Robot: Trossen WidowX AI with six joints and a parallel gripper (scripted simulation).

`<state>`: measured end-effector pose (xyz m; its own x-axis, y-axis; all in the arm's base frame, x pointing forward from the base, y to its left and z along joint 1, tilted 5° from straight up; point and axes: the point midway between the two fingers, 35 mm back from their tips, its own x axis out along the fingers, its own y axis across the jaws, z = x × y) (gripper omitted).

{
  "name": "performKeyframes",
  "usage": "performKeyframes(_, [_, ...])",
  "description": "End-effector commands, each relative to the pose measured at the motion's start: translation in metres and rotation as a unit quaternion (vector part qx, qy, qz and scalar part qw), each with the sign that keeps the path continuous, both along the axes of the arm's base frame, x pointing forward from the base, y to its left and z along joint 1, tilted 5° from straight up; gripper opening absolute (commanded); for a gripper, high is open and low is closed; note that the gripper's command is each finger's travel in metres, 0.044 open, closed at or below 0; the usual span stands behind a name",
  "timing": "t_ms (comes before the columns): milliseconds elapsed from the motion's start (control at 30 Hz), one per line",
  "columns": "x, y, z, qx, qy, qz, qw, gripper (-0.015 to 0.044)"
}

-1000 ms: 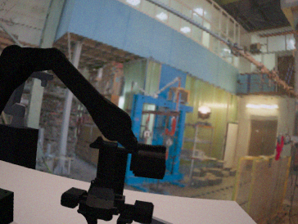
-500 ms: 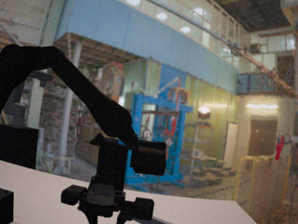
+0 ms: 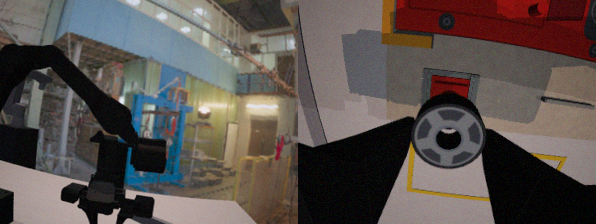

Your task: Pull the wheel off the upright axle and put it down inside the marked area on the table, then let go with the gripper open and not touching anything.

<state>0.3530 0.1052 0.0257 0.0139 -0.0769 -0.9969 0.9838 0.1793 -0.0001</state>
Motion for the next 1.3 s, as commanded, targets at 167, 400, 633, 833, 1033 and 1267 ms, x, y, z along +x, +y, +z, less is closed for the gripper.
performKeyframes(167, [0.0, 0.001, 0.016, 0.001, 0.0, -0.001, 1.0, 0.0])
performKeyframes(400, [-0.003, 0.002, 0.038, 0.001, 0.0, 0.0, 1.0, 0.0])
performKeyframes(633, [-0.017, 0.02, 0.031, 0.001, 0.002, 0.011, 1.0, 0.0])
performKeyframes(833, [-0.032, 0.04, 0.031, 0.002, 0.003, 0.014, 1.0, 0.0])
performKeyframes(1033, [-0.048, 0.058, 0.031, 0.003, 0.003, 0.009, 1.0, 0.0])
performKeyframes(1267, [-0.068, 0.077, 0.03, 0.004, 0.003, 0.003, 1.0, 0.0])
